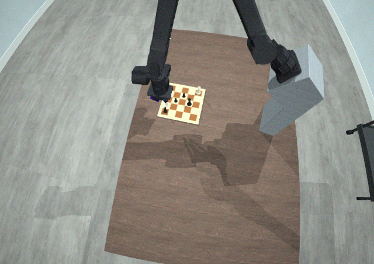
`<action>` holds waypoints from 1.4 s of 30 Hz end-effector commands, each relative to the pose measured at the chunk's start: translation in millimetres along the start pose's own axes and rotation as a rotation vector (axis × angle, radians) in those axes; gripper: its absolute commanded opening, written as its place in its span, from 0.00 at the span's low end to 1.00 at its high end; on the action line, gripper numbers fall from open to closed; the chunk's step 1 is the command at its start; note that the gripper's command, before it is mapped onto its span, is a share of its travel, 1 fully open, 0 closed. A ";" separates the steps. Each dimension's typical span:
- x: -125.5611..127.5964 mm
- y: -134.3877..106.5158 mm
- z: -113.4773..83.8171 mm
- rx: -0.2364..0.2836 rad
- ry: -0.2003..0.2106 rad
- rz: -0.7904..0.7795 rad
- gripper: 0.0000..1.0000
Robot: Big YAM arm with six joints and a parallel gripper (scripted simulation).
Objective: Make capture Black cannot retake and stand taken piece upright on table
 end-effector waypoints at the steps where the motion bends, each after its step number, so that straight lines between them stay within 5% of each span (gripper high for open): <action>1: -1.5 1.0 7.8 -0.010 -0.013 0.005 0.35; 42: 2.0 3.7 51.7 -0.011 0.000 -0.001 0.35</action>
Point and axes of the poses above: the point where the finger pads meet when closed, its own z axis out along the fingers, its own x axis across the jaws, y = z × x, the point moved 1 cm from there along -z, back along the fingers, and after that the axes turned 3 degrees about -z, right-handed, at the moved point
